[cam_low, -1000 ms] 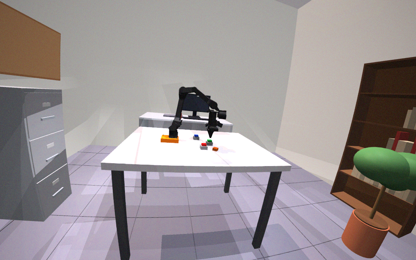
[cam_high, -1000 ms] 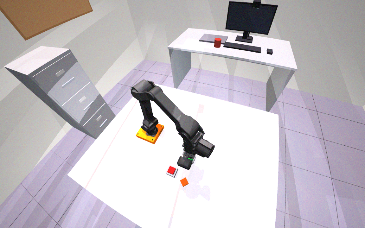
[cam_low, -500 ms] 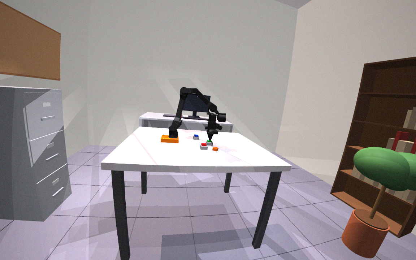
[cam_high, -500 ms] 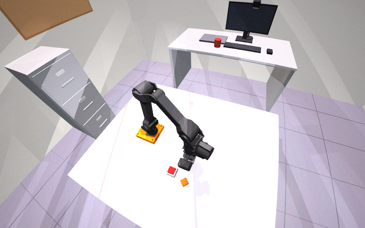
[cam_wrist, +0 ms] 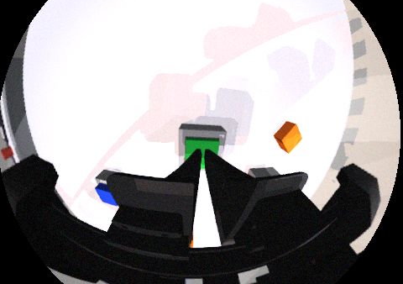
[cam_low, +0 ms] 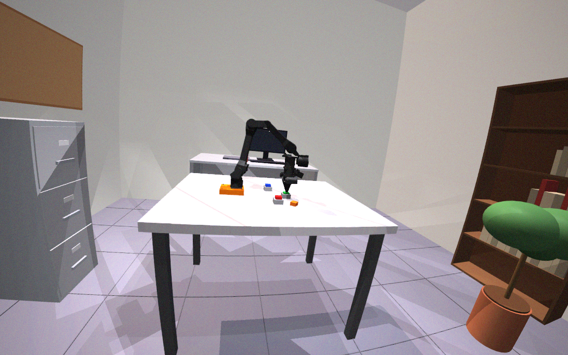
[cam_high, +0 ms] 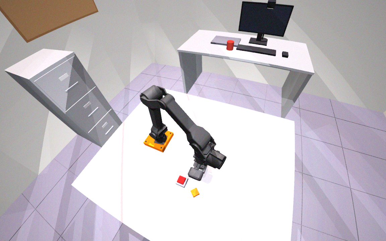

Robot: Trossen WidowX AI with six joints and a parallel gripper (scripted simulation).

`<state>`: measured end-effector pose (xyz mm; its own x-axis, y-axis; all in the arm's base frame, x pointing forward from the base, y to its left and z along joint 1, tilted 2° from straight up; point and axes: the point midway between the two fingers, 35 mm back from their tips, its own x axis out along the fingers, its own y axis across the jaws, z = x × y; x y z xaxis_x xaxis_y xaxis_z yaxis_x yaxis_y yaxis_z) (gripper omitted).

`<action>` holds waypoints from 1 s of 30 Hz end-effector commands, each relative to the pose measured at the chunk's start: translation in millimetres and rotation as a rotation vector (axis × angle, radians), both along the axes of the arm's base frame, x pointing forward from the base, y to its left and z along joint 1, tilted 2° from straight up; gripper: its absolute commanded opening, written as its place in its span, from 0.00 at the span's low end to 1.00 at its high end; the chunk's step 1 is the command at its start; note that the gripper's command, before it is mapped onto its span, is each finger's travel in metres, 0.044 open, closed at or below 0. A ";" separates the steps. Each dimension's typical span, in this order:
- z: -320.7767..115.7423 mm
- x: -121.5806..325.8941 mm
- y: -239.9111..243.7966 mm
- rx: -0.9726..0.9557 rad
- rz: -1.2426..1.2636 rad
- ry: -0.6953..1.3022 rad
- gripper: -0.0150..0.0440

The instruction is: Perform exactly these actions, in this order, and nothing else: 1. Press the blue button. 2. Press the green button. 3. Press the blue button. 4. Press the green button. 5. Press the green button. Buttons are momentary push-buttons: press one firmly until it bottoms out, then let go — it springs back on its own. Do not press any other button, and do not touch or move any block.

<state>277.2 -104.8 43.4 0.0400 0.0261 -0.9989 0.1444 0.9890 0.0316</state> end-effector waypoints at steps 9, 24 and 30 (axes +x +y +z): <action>32.1 -3.0 -0.3 0.002 0.000 0.009 0.29; 94.6 -5.7 8.3 0.002 0.000 0.009 0.29; 98.6 -28.3 91.7 0.008 0.000 0.010 0.29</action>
